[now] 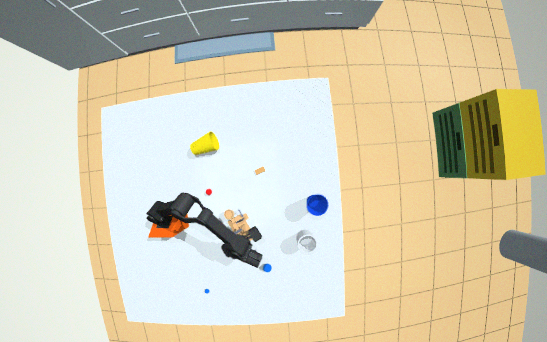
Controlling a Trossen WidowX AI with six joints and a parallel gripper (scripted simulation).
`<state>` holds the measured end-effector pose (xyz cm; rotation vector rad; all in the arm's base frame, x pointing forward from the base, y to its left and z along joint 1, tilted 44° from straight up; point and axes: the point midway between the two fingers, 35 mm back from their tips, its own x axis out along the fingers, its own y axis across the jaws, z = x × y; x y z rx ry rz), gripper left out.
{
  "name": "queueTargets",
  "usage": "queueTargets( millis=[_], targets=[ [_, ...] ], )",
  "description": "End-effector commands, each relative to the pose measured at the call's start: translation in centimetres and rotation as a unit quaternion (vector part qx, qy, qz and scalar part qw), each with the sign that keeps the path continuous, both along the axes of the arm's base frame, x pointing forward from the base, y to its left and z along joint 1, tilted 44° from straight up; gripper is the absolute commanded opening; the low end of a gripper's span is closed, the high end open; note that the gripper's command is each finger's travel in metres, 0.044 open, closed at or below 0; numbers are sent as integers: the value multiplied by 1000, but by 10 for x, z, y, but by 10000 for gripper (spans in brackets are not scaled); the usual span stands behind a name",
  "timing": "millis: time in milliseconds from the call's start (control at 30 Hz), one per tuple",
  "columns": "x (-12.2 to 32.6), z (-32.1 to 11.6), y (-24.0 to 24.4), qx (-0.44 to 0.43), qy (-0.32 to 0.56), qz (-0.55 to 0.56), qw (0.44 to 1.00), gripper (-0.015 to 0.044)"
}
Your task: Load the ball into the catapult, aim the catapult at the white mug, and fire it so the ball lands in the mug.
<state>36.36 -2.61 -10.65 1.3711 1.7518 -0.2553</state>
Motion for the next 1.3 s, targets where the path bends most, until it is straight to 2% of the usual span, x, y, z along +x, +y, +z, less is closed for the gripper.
queueTargets(
  millis=[0,67,433,633,767,967,1267],
  targets=[
    [-3,-4,5,3,5,-3,1000,440],
    [-3,-5,5,3,5,-3,1000,440],
    [-1,-3,3,0,1,1,1000,151],
    [-1,-3,3,0,1,1,1000,111],
    [0,25,-25,-1,2,0,1000,6],
    [0,33,-33,-1,-5,9,1000,0],
    [0,33,-32,2,-107,116,988,0]
  ],
)
